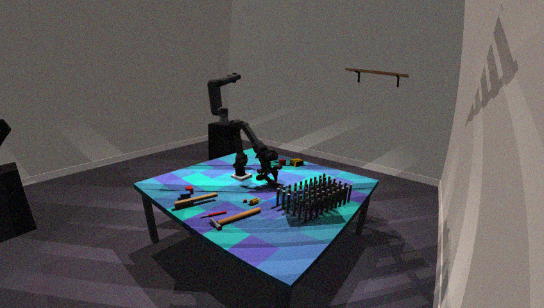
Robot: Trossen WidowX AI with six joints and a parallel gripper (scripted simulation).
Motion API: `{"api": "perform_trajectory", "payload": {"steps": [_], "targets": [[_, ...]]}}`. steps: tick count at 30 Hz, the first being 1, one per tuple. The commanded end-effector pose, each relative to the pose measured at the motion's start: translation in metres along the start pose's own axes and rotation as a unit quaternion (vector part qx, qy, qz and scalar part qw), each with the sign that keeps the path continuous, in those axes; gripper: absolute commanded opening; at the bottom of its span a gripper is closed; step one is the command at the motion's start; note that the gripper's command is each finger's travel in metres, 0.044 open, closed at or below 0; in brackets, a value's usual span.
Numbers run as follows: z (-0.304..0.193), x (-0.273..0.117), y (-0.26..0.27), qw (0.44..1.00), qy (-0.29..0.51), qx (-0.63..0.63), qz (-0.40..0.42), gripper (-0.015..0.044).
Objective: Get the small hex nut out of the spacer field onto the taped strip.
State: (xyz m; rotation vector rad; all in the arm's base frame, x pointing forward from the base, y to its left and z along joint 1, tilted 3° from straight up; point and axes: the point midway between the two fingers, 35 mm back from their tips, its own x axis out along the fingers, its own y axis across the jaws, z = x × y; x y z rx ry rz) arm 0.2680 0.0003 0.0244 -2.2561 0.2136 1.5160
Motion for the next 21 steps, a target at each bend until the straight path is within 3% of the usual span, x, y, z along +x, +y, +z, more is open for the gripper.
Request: {"api": "perform_trajectory", "payload": {"steps": [1, 21], "targets": [[0.0036, -0.0014, 0.0009, 1.0, 0.001, 0.002, 0.002, 0.0], [0.0106, -0.0054, 0.0004, 1.0, 0.001, 0.002, 0.002, 0.0]]}}
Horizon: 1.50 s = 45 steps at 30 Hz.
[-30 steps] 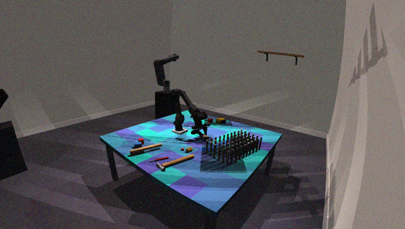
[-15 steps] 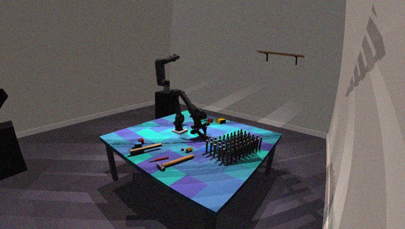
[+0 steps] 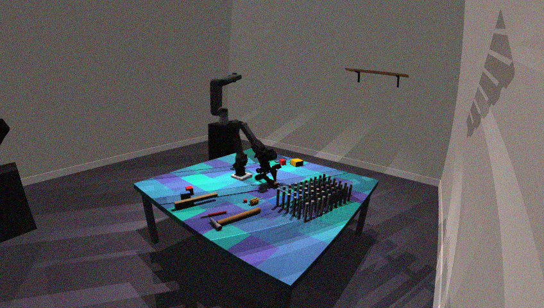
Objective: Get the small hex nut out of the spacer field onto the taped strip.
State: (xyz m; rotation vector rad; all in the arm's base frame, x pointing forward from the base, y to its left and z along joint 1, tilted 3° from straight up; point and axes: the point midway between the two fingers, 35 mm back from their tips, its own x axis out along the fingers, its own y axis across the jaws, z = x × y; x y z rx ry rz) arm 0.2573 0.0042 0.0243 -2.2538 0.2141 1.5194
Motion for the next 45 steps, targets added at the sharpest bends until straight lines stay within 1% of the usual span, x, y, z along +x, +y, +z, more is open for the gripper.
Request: {"api": "perform_trajectory", "payload": {"steps": [1, 32, 45], "targets": [[-0.001, -0.002, 0.0, 1.0, 0.002, 0.001, 0.001, 0.0], [-0.011, -0.018, -0.007, 1.0, 0.003, 0.001, 0.001, 0.0], [0.022, -0.034, -0.008, 1.0, 0.002, 0.001, 0.001, 0.0]]}}
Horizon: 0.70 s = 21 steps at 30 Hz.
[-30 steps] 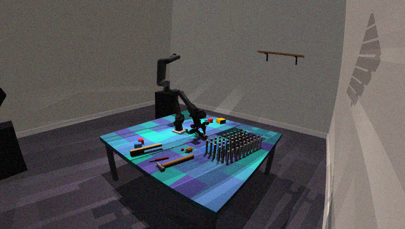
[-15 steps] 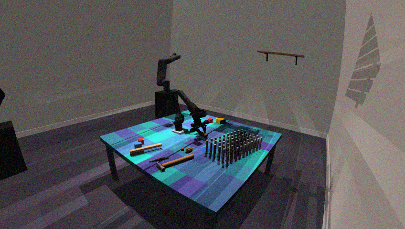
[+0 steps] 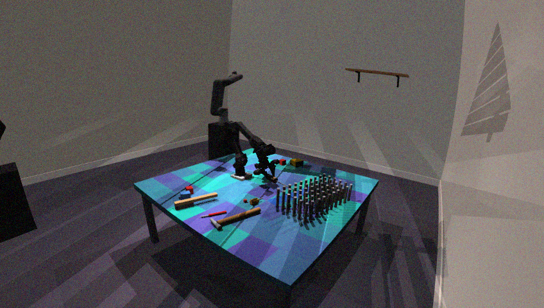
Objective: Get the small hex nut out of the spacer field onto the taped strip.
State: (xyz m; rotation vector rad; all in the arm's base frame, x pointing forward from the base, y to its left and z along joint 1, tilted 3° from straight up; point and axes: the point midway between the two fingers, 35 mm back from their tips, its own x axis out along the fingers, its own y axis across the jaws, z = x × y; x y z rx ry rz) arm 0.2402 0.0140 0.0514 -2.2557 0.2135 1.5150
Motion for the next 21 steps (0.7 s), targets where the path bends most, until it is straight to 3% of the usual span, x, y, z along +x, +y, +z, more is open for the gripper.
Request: {"api": "perform_trajectory", "payload": {"steps": [1, 21], "targets": [[0.015, -0.005, 0.002, 1.0, 0.0, 0.001, 0.002, 0.0], [-0.015, -0.059, -0.021, 1.0, 0.001, 0.002, 0.002, 0.0]]}}
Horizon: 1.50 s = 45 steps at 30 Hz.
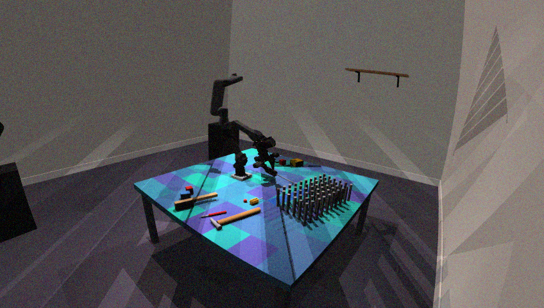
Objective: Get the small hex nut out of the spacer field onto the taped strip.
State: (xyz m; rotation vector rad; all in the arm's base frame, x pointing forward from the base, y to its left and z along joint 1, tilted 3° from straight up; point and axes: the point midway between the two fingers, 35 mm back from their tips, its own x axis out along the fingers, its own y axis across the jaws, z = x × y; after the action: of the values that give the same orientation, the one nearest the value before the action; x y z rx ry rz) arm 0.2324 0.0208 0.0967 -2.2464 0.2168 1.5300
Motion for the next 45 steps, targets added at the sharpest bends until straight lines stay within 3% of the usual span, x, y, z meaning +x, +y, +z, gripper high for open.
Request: {"api": "perform_trajectory", "payload": {"steps": [1, 16, 17, 45], "targets": [[-0.011, -0.019, -0.007, 1.0, 0.007, 0.001, -0.001, 0.0], [-0.028, -0.076, -0.022, 1.0, 0.006, 0.001, -0.001, 0.0], [-0.023, -0.06, -0.019, 1.0, 0.001, 0.0, 0.0, 0.0], [-0.015, -0.058, -0.147, 0.999, -0.023, 0.025, 0.019, 0.0]]}}
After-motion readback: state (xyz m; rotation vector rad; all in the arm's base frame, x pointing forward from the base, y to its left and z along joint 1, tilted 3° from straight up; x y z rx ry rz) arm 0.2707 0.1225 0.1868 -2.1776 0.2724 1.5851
